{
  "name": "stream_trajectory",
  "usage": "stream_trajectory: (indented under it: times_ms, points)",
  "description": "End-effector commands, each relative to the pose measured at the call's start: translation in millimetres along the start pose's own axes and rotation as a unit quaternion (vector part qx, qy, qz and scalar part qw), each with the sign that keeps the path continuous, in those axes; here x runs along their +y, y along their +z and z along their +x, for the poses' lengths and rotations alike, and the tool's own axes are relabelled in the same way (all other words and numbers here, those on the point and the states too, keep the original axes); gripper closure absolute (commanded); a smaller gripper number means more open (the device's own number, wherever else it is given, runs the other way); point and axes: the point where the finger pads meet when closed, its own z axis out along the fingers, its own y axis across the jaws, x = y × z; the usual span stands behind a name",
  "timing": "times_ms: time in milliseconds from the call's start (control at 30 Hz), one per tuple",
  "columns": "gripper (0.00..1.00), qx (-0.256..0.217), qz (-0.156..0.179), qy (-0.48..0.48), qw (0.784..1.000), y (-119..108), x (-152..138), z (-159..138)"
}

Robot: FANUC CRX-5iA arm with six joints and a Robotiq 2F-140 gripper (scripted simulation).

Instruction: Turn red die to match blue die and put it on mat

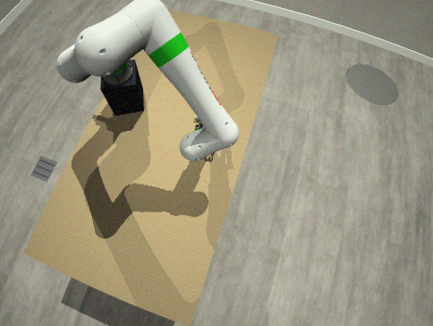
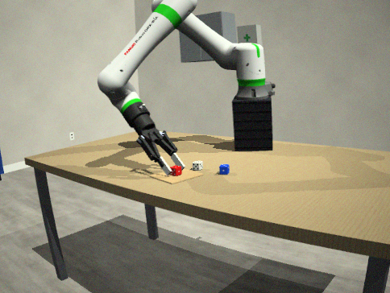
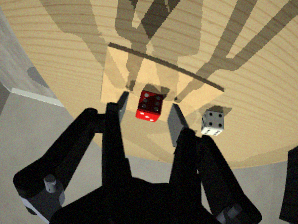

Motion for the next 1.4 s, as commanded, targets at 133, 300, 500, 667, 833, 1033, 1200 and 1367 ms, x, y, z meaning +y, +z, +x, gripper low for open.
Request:
stream_trajectory:
  times_ms: [133,300,500,667,833,1033,1200,1367]
  points:
    - [0.60,0.000,0.000,0.000,1.000,-0.2,-0.2,-0.1]
    - [0.60,0.000,0.000,0.000,1.000,-2.7,-0.2,-2.6]
    - [0.60,0.000,0.000,0.000,1.000,-12.2,-0.2,-12.1]
    - [0.60,0.000,0.000,0.000,1.000,-19.2,-0.2,-19.0]
    - [0.60,0.000,0.000,0.000,1.000,-31.7,-0.1,-31.6]
    - [0.60,0.000,0.000,0.000,1.000,-43.9,-0.2,-43.8]
    - [0.60,0.000,0.000,0.000,1.000,-47.3,-0.1,-47.2]
    - [0.60,0.000,0.000,0.000,1.000,-49.1,-0.1,-49.0]
